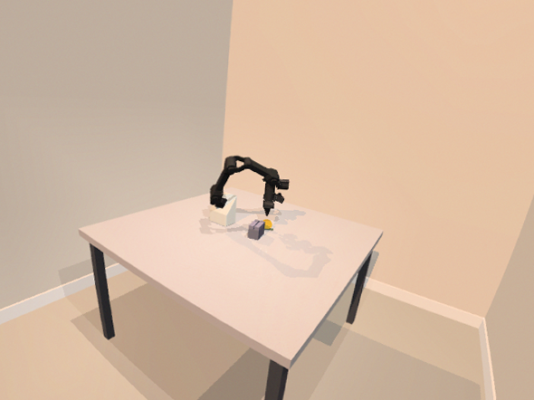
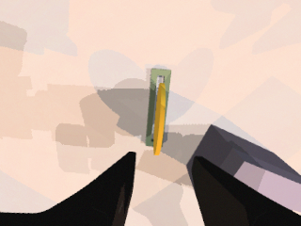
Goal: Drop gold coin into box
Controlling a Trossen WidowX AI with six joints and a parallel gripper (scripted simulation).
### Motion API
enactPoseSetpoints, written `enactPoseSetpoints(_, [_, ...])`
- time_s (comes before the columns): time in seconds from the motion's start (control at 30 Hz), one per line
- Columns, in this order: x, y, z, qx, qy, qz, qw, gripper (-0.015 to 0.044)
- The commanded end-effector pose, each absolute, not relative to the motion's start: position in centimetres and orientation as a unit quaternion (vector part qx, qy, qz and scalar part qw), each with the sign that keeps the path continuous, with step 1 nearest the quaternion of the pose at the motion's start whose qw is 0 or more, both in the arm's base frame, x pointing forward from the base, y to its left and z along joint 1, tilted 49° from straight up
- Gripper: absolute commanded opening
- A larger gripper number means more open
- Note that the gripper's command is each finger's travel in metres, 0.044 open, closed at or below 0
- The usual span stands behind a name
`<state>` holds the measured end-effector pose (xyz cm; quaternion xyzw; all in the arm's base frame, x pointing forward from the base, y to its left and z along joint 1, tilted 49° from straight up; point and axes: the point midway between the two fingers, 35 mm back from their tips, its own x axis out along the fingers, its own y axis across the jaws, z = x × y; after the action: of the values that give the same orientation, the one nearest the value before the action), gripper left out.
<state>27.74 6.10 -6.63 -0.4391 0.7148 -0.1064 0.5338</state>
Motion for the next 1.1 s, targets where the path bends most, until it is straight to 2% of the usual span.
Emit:
enactPoseSetpoints(0.0, [27.9, 5.3, -7.6, -0.444, 0.712, -0.105, 0.534, 0.0161])
enactPoseSetpoints(1.07, [27.9, 1.8, -10.9, -0.444, 0.712, -0.105, 0.534, 0.0161])
